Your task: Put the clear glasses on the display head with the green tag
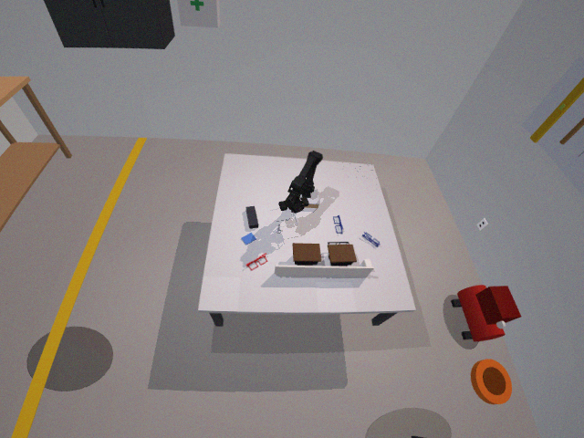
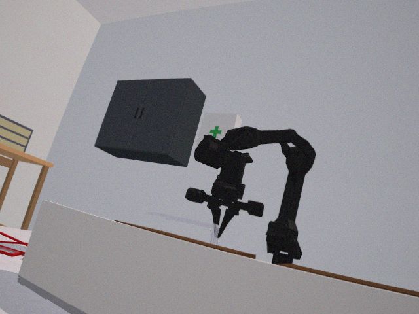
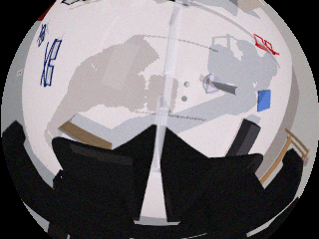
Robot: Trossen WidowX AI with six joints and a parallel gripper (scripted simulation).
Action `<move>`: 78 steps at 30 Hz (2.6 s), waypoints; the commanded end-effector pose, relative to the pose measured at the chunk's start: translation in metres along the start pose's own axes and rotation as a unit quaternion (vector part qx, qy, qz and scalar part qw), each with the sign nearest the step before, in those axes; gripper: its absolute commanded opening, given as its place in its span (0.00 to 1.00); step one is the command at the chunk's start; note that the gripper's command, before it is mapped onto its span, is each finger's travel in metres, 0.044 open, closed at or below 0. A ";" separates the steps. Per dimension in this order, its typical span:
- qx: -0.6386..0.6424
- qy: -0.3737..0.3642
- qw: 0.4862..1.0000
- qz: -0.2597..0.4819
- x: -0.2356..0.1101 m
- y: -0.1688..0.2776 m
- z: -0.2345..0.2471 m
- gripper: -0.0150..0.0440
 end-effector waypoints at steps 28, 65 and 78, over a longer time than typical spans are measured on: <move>0.002 -0.004 1.000 -0.001 -0.001 -0.069 0.112 0.25; 0.002 -0.004 1.000 -0.002 0.028 -0.076 0.122 0.25; 0.002 -0.004 1.000 -0.002 0.040 -0.076 0.122 0.25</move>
Point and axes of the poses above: the point midway between the two fingers, 35 mm back from their tips, its own x axis out along the fingers, its own z axis across the jaws, y = z × x, the point moved 9 cm from there along -x, back along the fingers
